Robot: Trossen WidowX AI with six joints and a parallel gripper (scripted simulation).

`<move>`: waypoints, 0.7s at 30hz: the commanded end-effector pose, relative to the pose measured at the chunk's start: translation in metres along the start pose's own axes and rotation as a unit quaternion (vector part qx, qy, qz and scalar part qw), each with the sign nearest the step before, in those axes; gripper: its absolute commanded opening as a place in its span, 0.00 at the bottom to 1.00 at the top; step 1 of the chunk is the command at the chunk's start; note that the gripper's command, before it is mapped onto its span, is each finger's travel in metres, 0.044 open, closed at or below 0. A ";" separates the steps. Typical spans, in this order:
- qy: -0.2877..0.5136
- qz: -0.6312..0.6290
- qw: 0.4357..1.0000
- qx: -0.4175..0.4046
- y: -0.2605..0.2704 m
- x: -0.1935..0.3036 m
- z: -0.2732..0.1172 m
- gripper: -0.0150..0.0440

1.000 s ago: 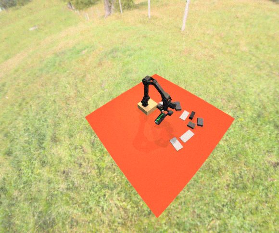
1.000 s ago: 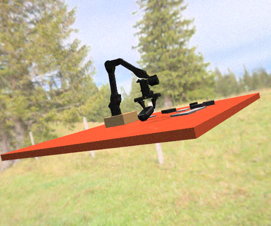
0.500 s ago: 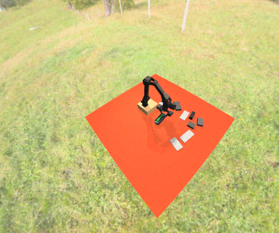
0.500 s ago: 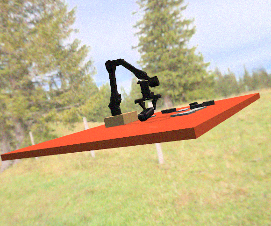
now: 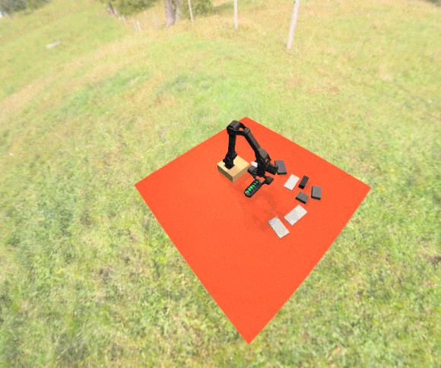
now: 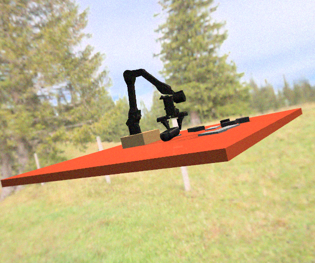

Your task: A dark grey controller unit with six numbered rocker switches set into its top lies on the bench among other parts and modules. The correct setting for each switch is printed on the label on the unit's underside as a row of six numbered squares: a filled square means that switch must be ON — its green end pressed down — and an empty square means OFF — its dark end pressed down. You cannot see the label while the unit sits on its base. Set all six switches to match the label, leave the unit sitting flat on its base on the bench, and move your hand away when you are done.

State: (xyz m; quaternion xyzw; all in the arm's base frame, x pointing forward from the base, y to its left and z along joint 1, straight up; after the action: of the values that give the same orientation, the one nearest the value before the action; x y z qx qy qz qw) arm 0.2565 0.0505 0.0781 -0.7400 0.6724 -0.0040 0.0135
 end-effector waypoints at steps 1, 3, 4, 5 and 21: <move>0.005 0.002 1.000 -0.002 0.001 0.002 0.004 0.82; 0.005 0.002 1.000 -0.002 0.001 0.002 0.005 0.82; 0.005 0.002 1.000 -0.002 0.001 0.002 0.006 0.82; 0.005 0.002 1.000 -0.002 0.001 0.002 0.007 0.82; 0.002 0.001 1.000 -0.001 0.001 0.001 0.012 0.82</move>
State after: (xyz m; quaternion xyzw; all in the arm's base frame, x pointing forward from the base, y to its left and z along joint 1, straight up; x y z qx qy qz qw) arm 0.2562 0.0504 0.0657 -0.7400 0.6724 -0.0037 0.0127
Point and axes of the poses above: the point midway between the two fingers, 35 mm back from their tips, its own z axis out along the fingers, its own y axis across the jaws, x = y × z, the point moved 7 cm from there along -z, back along the fingers, and after that the axes turned 4 degrees about -z, right-handed, at the moved point
